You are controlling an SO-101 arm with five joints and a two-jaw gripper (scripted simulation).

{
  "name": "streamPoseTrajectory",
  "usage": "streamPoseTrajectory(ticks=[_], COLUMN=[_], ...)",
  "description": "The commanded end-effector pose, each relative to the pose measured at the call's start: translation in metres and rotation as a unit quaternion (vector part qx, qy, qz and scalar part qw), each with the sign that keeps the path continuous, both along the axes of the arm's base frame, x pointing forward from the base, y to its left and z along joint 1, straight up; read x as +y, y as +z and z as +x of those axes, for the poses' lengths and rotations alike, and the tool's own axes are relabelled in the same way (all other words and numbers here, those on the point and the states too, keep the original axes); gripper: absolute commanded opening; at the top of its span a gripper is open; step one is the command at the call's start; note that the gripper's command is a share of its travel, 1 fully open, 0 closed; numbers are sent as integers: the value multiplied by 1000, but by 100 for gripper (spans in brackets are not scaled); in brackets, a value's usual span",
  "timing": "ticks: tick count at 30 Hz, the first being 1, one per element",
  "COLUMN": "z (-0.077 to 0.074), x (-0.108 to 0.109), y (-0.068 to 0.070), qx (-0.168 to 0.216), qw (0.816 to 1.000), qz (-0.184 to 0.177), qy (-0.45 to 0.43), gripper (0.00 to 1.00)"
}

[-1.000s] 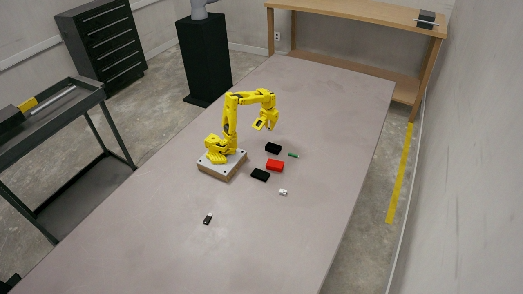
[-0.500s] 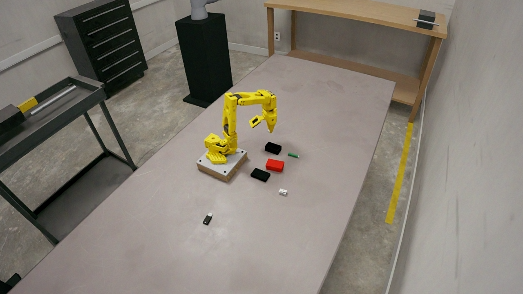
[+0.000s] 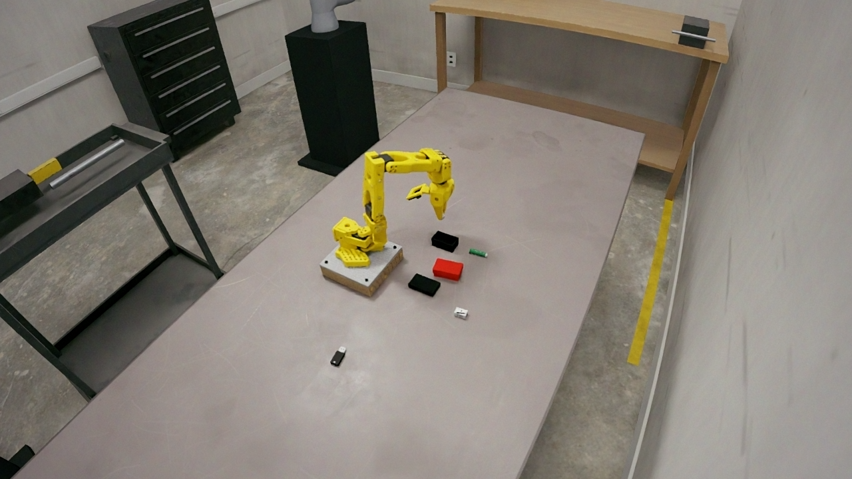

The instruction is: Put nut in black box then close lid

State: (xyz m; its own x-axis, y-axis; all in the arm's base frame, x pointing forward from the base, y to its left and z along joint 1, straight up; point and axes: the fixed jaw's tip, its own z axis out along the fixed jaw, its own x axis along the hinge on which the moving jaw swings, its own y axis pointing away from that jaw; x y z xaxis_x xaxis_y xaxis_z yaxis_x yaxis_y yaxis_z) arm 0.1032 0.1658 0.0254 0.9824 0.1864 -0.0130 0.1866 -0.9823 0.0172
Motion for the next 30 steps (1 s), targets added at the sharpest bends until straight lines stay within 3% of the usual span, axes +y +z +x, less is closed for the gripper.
streamPoseTrajectory(ticks=[1, 9, 11, 17, 26, 28, 30], z=[2, 4, 4, 5, 6, 6, 7], x=[-3, -9, -9, -12, -16, -16, -17], y=[2, 2, 2, 2, 2, 2, 2], qx=[-6, -8, -8, -8, -9, -9, -9], qw=[995, 962, 962, 920, 843, 843, 825], qz=[10, 9, 9, 8, 7, 7, 6], qy=[-97, -273, -273, -392, -538, -538, -565], gripper=[7, 7, 7, 7, 7, 7, 7])
